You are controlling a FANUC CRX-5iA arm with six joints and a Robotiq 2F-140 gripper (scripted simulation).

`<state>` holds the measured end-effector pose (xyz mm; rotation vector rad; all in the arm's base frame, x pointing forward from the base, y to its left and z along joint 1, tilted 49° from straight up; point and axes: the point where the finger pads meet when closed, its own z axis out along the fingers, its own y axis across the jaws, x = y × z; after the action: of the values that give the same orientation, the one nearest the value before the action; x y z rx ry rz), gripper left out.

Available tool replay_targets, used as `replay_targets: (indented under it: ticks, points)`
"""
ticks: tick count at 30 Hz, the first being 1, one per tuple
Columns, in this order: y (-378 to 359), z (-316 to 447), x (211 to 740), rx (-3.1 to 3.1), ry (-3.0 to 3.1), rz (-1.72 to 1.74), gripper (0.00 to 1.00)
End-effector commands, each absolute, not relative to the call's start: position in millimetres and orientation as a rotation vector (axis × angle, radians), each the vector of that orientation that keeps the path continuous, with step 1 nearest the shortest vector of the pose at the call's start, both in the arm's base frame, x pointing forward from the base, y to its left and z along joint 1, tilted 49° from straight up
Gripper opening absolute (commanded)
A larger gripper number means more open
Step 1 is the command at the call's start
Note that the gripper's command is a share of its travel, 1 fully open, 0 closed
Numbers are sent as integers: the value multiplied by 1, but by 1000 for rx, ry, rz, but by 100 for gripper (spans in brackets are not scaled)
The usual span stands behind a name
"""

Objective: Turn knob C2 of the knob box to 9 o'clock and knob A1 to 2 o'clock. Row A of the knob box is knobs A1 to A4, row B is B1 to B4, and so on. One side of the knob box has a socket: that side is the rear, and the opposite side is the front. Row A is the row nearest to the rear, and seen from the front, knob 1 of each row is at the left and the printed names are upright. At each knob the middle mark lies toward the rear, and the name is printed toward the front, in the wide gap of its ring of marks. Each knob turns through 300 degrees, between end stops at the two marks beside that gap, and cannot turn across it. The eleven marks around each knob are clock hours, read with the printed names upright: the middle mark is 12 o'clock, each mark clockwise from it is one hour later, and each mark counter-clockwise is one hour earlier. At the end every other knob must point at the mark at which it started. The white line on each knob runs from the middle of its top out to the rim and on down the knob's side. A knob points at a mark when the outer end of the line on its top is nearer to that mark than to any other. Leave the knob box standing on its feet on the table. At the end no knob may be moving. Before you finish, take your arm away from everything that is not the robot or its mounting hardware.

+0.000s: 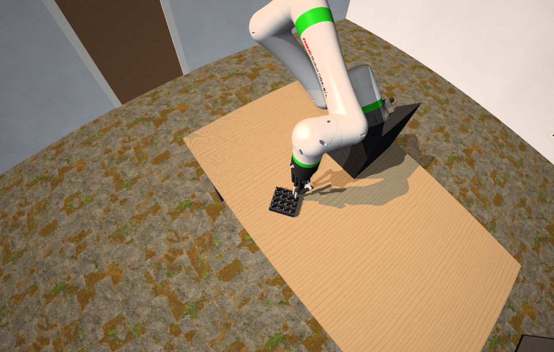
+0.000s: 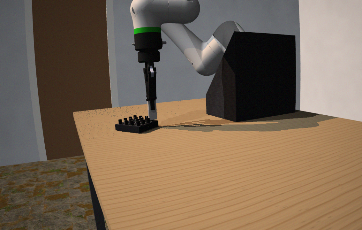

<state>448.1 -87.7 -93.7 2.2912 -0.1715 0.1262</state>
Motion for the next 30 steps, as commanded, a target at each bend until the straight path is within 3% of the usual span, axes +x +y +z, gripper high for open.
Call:
replay_targets:
  ticks: [1, 30]
  points:
    - [-88, -94, 448, 2282, -267, 177, 5]
    - [-88, -94, 448, 2156, -899, 459, 5]
